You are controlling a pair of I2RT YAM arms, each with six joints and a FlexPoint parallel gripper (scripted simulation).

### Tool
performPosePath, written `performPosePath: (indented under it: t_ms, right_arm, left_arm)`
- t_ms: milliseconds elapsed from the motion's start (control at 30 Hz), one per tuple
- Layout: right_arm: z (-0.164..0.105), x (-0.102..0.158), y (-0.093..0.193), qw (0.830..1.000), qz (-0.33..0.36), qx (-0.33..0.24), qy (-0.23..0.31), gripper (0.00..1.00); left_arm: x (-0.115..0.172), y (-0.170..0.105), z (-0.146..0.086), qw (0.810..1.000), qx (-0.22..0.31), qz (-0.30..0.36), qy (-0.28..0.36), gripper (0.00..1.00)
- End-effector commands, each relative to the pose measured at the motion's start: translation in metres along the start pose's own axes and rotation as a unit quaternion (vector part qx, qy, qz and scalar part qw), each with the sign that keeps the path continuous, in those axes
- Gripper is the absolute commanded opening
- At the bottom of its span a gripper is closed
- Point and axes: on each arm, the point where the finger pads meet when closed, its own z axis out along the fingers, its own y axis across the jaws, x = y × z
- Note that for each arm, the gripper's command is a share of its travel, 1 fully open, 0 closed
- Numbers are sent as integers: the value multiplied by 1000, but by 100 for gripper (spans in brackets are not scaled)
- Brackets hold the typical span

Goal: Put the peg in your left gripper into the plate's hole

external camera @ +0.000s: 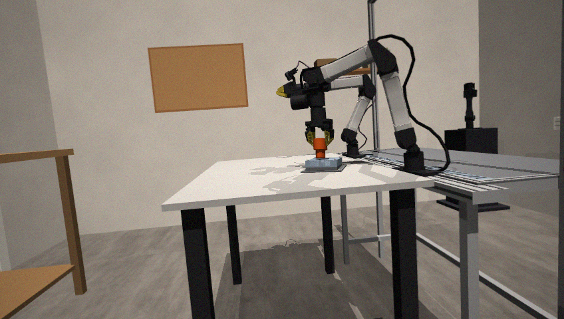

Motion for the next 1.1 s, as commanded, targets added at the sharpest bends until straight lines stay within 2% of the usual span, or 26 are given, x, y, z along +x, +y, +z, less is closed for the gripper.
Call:
performPosePath:
  t_ms: [0, 533, 567, 600, 700, 800, 1067]
  right_arm:
    - [-2, -6, -1, 1000, -1, 1, -8, 100]
    - [-2, -6, -1, 1000, -1, 1, -8, 100]
    - [-2, -6, -1, 1000, -1, 1, -8, 100]
    - [-2, -7, -1, 1000, -1, 1, -9, 100]
    - [-2, -7, -1, 1000, -1, 1, -10, 100]
    - [-2, -6, 1, 1000, -5, -3, -5, 100]
    - [-5, 11, 20, 997, -43, -61, 29, 100]
  left_arm:
    - [1, 2, -4, 1000, -8, -2, -1, 3]
    - [1, 2, -4, 1000, -8, -2, -1, 3]
    - [2, 2, -7, 1000, -11, -3, 0, 14]
    - [2, 2, -7, 1000, -11, -3, 0, 3]
    - [3, 2, -12, 1000, -17, -3, 2, 0]
    - [4, 2, -21, 1000, -22, -5, 2, 33]
    - [5, 1, -52, 1000, -10, -3, 2, 34]
